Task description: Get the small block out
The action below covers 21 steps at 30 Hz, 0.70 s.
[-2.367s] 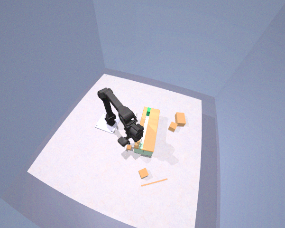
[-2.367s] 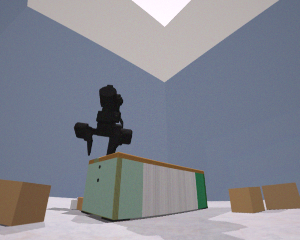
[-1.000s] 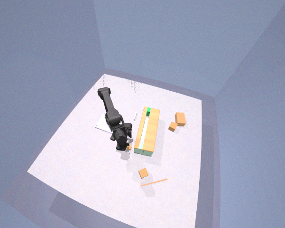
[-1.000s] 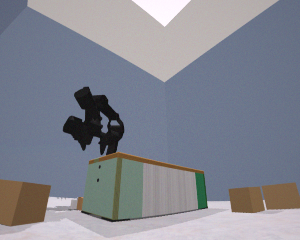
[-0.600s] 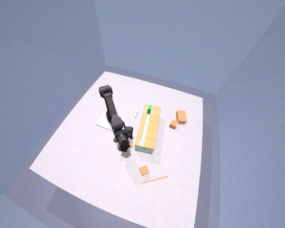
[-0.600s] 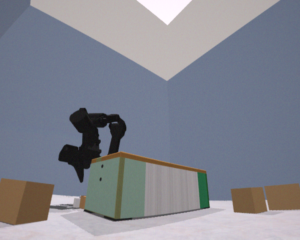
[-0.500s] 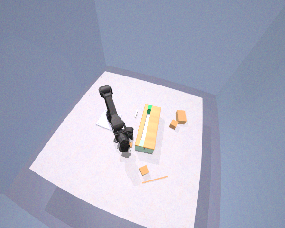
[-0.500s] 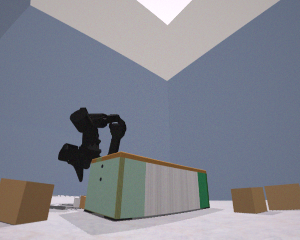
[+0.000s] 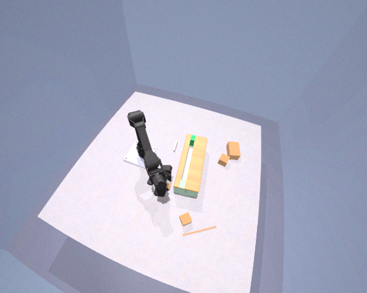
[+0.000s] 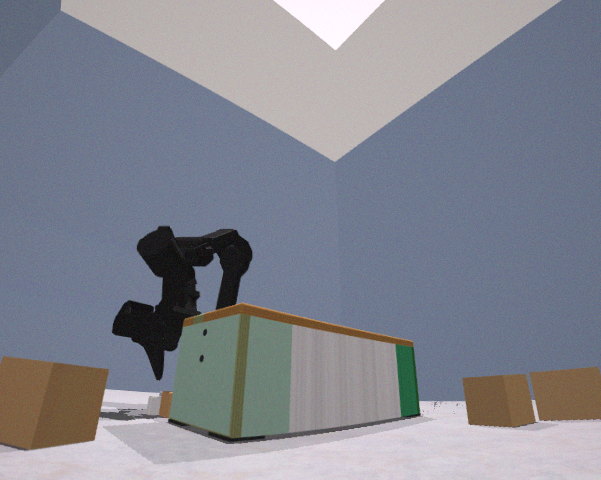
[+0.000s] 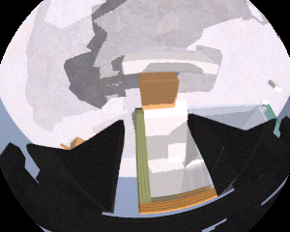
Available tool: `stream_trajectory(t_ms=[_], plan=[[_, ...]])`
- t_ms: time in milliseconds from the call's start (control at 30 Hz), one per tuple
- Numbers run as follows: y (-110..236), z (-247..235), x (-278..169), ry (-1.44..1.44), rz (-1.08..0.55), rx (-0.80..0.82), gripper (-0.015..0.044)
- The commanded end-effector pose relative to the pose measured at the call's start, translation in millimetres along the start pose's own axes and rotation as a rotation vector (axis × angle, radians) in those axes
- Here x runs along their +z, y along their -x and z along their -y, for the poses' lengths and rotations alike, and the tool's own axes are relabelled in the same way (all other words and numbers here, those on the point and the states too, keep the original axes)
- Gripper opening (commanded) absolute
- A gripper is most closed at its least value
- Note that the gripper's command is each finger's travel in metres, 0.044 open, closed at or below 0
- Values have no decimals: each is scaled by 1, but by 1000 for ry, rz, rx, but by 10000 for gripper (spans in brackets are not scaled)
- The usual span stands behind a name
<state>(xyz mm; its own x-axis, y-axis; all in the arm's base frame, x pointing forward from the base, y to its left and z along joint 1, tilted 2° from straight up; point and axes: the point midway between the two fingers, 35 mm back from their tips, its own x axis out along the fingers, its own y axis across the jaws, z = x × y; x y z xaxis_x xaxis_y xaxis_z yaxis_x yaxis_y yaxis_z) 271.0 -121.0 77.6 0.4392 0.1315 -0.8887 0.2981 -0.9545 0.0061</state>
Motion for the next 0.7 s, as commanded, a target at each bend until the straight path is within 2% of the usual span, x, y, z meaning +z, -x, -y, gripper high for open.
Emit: stream_trajectory(t_ms=[0,667], plan=[[-8,1,5,-8,10,-7,285],[-35,4,18,-8,10,-7,285]])
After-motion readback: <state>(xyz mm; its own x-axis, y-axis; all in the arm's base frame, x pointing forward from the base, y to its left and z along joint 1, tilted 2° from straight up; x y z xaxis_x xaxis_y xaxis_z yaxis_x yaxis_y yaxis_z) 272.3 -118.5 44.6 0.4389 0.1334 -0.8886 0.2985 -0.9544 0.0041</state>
